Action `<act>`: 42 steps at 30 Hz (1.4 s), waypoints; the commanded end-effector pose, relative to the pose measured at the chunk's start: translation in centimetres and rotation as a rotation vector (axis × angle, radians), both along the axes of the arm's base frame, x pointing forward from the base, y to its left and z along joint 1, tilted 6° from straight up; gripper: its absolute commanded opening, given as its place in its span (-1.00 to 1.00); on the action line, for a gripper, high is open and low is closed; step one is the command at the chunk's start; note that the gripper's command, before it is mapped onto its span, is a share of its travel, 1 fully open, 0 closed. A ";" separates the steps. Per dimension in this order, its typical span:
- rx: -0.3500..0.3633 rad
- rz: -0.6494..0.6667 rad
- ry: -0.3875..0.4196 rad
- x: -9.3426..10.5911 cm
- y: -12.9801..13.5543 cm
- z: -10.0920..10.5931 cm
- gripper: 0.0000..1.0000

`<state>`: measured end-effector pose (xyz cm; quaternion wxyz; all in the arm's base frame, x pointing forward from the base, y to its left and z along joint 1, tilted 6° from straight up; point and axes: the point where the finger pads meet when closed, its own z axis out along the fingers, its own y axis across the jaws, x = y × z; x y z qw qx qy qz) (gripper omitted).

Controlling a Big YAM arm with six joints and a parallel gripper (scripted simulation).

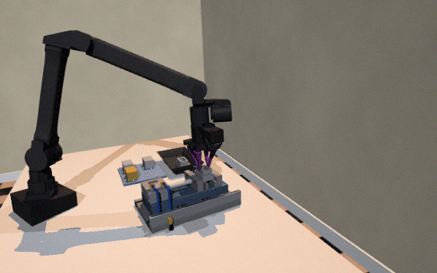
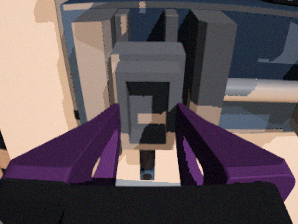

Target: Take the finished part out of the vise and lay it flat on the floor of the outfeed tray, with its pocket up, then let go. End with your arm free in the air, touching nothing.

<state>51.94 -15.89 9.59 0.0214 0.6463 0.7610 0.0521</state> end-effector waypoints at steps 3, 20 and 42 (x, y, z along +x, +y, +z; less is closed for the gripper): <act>0.009 -0.009 0.030 -0.4 0.5 -0.7 -1.00; -0.023 -0.016 -0.065 1.1 -1.0 6.1 -1.00; -0.022 -0.006 -0.060 1.0 -1.2 7.5 -1.00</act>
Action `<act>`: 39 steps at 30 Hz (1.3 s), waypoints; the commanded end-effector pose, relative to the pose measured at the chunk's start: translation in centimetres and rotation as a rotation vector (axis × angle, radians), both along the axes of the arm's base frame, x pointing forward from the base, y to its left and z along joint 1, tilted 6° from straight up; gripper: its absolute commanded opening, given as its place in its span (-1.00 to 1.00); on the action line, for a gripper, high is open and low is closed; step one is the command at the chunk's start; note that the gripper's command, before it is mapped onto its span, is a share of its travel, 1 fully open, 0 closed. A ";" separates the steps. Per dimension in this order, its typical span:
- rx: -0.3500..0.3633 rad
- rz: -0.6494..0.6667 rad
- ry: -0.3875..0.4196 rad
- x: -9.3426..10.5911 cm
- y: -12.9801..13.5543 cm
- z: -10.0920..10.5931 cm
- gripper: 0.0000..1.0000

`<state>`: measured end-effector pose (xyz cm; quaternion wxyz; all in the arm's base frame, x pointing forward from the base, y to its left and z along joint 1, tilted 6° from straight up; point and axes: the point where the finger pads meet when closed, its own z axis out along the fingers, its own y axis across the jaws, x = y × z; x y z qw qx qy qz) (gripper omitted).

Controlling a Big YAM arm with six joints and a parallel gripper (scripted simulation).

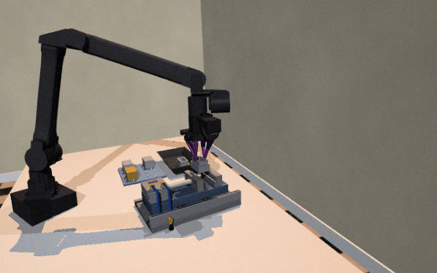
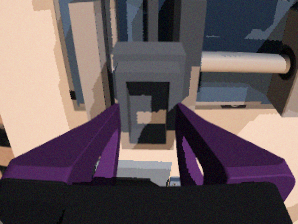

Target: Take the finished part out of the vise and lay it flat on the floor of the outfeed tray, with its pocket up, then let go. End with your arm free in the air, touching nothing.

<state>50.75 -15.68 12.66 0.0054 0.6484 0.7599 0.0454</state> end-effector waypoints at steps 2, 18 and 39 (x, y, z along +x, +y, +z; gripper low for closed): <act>-0.034 -0.002 -0.094 2.2 -1.4 4.5 -1.00; -0.024 -0.014 -0.089 4.2 6.8 4.9 -1.00; 0.022 -0.060 -0.094 2.7 32.9 6.8 -1.00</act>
